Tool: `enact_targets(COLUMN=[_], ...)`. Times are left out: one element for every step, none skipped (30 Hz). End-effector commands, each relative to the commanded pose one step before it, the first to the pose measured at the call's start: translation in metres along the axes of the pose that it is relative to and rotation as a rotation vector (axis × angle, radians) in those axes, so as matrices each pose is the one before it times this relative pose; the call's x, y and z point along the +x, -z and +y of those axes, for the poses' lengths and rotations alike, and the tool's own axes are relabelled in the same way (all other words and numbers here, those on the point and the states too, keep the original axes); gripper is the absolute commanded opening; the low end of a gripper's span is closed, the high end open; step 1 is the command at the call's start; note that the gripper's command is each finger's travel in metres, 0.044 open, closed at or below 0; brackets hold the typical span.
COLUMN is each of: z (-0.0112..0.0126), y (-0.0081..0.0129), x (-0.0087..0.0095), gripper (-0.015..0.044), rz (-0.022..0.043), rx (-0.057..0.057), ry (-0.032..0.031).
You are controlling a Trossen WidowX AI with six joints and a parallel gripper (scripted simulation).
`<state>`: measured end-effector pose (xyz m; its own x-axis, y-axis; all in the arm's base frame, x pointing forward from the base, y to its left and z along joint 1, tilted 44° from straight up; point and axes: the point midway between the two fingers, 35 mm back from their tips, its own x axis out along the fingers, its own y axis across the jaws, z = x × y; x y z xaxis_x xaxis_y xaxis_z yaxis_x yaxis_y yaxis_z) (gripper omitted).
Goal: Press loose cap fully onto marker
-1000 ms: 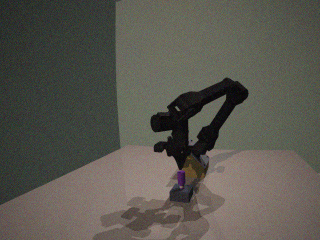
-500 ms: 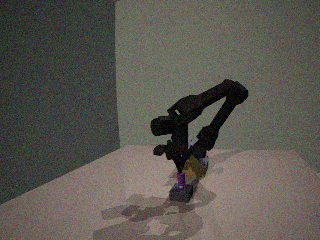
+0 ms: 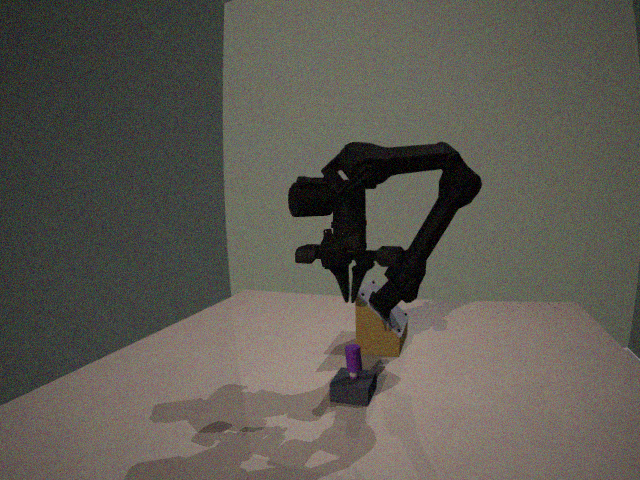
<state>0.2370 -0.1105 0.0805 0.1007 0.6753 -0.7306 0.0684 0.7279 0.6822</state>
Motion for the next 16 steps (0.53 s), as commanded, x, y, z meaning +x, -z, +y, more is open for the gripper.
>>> enact_targets(z=[0.00119,0.0,0.0,0.0,0.0,0.0,0.0,0.0,0.0,0.0,0.0,0.0,0.0,0.0,0.0,0.0], y=[0.00122,0.0,0.0,0.0,0.0,0.0,0.0,0.0,0.0,0.0,0.0,0.0,0.0,0.0,0.0,0.0], x=[-0.00095,0.0,0.0,0.0,0.0,0.0,0.0,0.0,0.0,0.0,0.0,0.0,0.0,0.0,0.0,0.0], gripper=[0.0105,0.0131,0.0157,0.0184,0.021,0.0236,0.0263,0.0289,0.0315,0.0341,0.0368,0.0394,0.042,0.044,0.044,0.044], rz=[0.01259,0.0,0.0,0.0,0.0,0.0,0.0,0.0,0.0,0.0,0.0,0.0,0.0,0.0,0.0,0.0], rx=[-0.0066,0.0,0.0,0.0,0.0,0.0,0.0,0.0,0.0,0.0,0.0,0.0,0.0,0.0,0.0,0.0], ry=[-0.00044,0.0,0.0,0.0,0.0,0.0,0.0,0.0,0.0,0.0,0.0,0.0,0.0,0.0,0.0,0.0])
